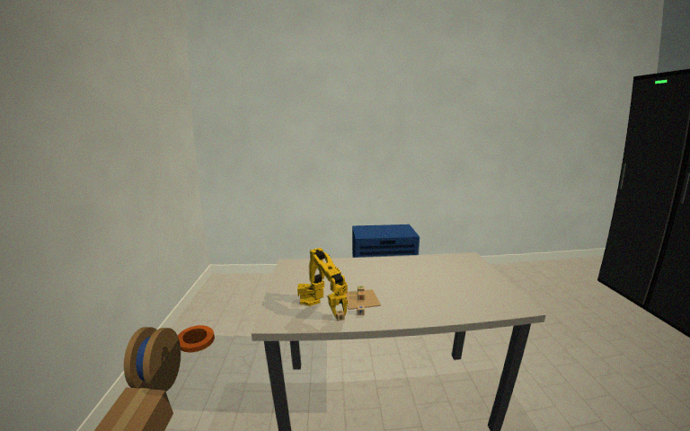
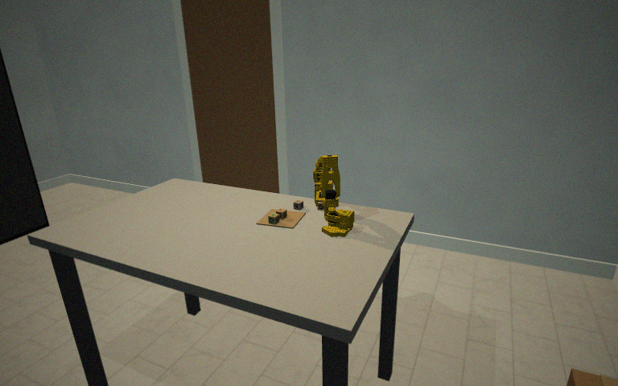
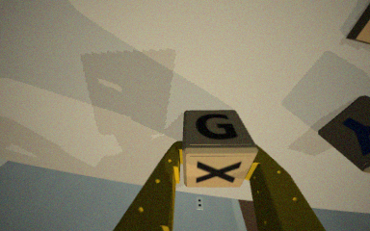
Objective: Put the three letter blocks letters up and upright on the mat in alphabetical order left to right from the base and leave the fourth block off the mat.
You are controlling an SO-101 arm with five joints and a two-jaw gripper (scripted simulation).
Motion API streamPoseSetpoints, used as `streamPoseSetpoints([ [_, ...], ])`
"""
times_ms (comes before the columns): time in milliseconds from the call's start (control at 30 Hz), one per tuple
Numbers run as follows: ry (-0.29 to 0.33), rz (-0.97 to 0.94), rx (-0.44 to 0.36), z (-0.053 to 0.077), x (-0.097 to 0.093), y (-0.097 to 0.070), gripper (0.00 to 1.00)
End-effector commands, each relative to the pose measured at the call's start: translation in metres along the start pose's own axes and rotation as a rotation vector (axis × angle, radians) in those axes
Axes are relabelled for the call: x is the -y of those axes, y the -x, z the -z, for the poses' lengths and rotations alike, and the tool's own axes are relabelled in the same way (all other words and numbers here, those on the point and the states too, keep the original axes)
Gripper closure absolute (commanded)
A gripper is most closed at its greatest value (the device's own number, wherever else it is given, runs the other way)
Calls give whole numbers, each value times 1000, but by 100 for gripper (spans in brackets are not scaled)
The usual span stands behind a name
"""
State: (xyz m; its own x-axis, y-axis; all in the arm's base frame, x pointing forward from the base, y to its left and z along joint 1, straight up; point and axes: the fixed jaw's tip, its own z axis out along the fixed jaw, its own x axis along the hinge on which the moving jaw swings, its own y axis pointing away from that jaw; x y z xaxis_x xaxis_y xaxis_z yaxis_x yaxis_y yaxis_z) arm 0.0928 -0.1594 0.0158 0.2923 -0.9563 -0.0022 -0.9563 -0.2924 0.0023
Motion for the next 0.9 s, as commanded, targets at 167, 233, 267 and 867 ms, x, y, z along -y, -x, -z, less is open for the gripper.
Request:
streamPoseSetpoints([
  [167,-31,1,-101,15,7,-15,84],
  [233,-31,1,-101,15,7,-15,85],
  [267,-31,1,-101,15,7,-15,86],
  [867,-31,1,-101,17,7,-16,100],
])
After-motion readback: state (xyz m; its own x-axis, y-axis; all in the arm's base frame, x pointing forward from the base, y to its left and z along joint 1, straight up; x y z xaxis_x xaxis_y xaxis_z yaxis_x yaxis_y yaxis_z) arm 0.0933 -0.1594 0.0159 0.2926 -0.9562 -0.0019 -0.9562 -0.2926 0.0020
